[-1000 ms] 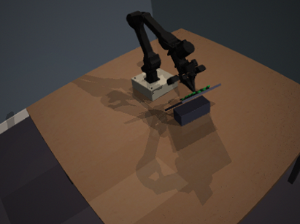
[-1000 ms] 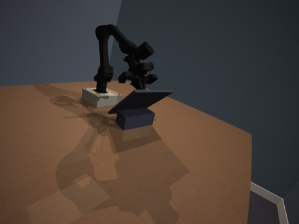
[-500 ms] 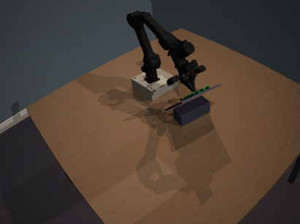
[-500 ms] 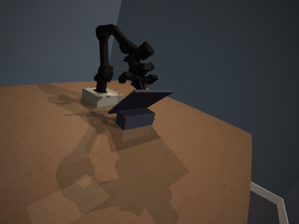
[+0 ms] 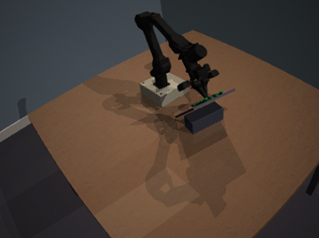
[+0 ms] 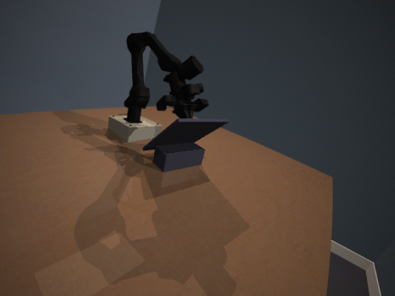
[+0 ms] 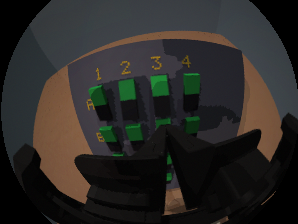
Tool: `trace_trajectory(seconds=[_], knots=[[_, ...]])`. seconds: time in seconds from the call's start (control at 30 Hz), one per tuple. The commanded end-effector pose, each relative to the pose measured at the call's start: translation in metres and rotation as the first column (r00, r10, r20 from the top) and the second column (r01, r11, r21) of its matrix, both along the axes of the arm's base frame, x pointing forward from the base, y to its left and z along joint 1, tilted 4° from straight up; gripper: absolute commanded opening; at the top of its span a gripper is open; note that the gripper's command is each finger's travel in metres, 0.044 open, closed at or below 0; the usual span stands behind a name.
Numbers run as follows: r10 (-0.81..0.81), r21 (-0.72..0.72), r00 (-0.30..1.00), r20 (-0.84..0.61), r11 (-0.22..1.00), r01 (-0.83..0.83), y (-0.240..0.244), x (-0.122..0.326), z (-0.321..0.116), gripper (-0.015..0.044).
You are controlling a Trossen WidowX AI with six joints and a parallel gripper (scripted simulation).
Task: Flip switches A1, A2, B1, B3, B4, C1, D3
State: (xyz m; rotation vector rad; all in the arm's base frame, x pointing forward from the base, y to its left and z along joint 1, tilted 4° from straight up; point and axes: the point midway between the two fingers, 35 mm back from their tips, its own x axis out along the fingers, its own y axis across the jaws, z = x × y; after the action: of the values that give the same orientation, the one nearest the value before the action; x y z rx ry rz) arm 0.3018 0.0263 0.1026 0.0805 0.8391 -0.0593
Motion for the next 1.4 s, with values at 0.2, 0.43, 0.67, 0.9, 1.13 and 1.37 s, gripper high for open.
trace_trajectory(seconds=[0.2,0.43,0.67,0.9,1.13,1.37], knots=[[0.006,-0.002,1.0,0.022,1.0,-0.006,0.002,-0.045,0.045,0.0],[0.006,-0.003,1.0,0.02,1.0,-0.006,-0.008,-0.045,0.045,0.0],[0.007,-0.006,1.0,0.017,1.0,-0.007,-0.026,-0.042,0.04,0.0],[0.007,-0.003,1.0,-0.002,1.0,-0.007,-0.027,-0.022,0.019,0.0],[0.007,-0.003,1.0,-0.002,1.0,-0.007,-0.027,-0.016,0.012,0.0],[0.007,-0.003,1.0,-0.002,1.0,-0.007,-0.027,-0.013,0.009,0.0]])
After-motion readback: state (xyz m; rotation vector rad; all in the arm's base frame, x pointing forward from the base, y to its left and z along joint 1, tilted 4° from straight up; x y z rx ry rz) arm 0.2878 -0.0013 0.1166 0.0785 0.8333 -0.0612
